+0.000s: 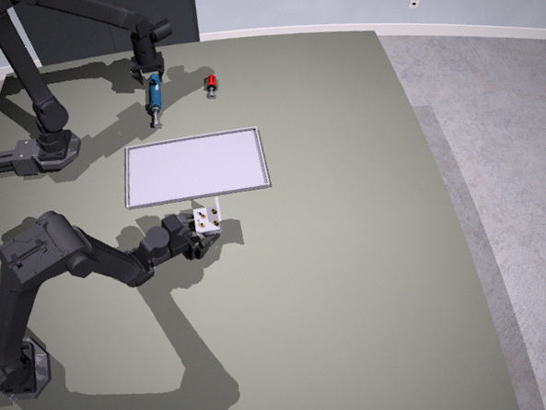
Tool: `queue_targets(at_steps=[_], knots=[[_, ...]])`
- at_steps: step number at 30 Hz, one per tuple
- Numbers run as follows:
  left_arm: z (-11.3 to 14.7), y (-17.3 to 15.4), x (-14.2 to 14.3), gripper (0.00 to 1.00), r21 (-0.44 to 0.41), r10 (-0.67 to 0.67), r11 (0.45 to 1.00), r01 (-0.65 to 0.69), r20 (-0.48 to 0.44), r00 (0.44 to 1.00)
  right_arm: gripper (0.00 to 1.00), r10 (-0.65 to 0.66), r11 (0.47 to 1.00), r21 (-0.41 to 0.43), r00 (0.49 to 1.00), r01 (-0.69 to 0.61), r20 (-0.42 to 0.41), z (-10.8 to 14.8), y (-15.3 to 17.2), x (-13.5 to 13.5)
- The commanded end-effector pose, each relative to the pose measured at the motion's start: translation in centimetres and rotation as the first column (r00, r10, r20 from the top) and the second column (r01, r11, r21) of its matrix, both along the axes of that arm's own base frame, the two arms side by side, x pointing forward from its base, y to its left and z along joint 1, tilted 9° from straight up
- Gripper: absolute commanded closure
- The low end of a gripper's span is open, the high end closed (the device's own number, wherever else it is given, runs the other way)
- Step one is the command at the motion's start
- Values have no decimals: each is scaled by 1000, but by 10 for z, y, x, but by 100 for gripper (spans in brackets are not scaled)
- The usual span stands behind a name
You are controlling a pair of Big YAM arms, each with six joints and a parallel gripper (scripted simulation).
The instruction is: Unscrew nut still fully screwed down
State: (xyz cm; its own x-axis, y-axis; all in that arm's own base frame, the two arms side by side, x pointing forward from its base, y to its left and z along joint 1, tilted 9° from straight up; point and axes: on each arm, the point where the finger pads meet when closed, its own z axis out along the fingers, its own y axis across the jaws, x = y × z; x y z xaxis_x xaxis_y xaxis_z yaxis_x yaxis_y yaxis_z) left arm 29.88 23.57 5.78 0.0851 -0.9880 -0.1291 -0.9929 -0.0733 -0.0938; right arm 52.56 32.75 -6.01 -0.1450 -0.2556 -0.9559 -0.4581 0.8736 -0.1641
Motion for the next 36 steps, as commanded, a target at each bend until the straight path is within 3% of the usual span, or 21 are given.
queue_targets(at_steps=[1,11,12,36], knots=[[12,6,10,35,20,-1,1000,0,25,1000,23,-16,1000,-15,1000,16,-26,-12,-11,2],[12,6,10,35,20,-1,1000,0,25,1000,23,-16,1000,-15,1000,16,-26,-12,-11,2],[12,6,10,35,20,-1,1000,0,25,1000,14,-16,1000,-15,1000,16,-26,-12,-11,2],[12,6,10,35,20,-1,1000,0,25,1000,14,-16,1000,-15,1000,16,-26,-12,-11,2]])
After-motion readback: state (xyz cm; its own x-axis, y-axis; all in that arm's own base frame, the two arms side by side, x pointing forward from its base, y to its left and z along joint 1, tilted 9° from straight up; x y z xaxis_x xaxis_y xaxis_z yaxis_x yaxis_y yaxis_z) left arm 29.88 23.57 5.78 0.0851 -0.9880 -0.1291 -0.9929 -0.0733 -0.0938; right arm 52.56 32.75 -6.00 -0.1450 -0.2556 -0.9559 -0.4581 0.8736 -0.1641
